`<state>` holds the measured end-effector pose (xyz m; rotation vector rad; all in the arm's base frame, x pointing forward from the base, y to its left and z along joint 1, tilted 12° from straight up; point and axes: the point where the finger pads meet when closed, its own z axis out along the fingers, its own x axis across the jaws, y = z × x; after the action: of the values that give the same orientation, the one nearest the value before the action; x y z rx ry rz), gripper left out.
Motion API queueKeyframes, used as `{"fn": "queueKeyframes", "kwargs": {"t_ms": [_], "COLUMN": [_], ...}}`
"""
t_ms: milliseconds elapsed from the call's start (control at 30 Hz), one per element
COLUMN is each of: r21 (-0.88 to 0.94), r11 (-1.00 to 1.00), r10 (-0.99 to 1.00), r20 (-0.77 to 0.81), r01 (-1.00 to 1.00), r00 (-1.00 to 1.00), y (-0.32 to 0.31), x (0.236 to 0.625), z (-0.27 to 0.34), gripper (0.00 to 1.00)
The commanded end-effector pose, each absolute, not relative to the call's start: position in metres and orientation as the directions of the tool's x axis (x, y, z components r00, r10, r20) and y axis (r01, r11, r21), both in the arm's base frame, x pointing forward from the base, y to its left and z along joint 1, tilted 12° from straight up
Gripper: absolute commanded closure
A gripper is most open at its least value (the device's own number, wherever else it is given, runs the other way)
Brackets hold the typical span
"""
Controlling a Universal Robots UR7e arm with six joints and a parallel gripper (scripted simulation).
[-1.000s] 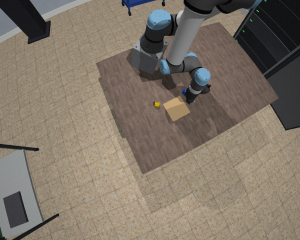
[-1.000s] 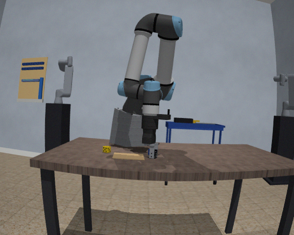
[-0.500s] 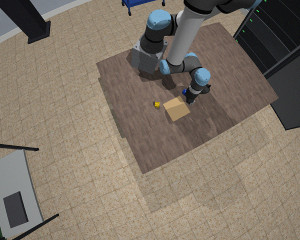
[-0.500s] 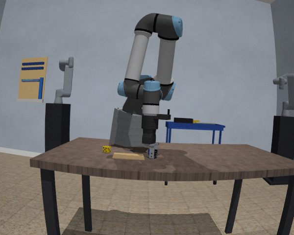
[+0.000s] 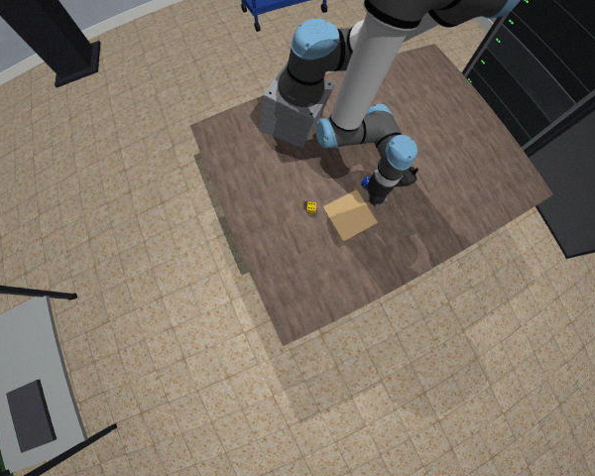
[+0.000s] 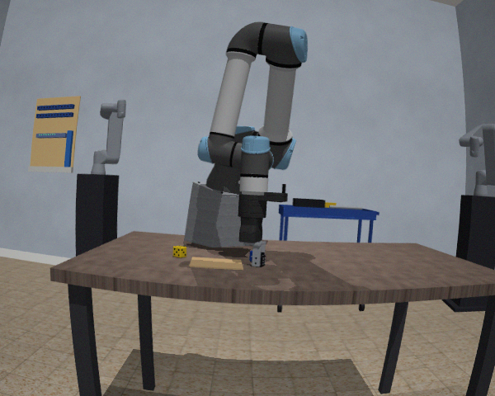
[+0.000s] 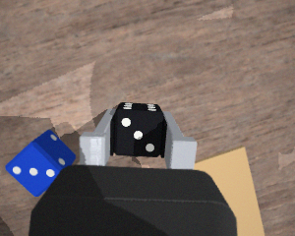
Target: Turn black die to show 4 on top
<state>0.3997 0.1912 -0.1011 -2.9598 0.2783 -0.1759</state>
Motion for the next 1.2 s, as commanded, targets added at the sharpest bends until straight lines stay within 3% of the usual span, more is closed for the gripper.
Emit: {"fn": "queueKeyframes", "kwargs": {"t_ms": [0, 1167], "r21": [-0.173, -0.173], "r11": [-0.970, -0.970], "r10": [-0.193, -0.193], "r20": [0.105, 0.105], "r01": [-0.173, -0.173], "r00": [0.976, 0.976], "y": [0.1918, 0.1914], "x": [0.4019, 0.4014], "z": [-0.1006, -0.0974], "gripper": [0.43, 0.43]}}
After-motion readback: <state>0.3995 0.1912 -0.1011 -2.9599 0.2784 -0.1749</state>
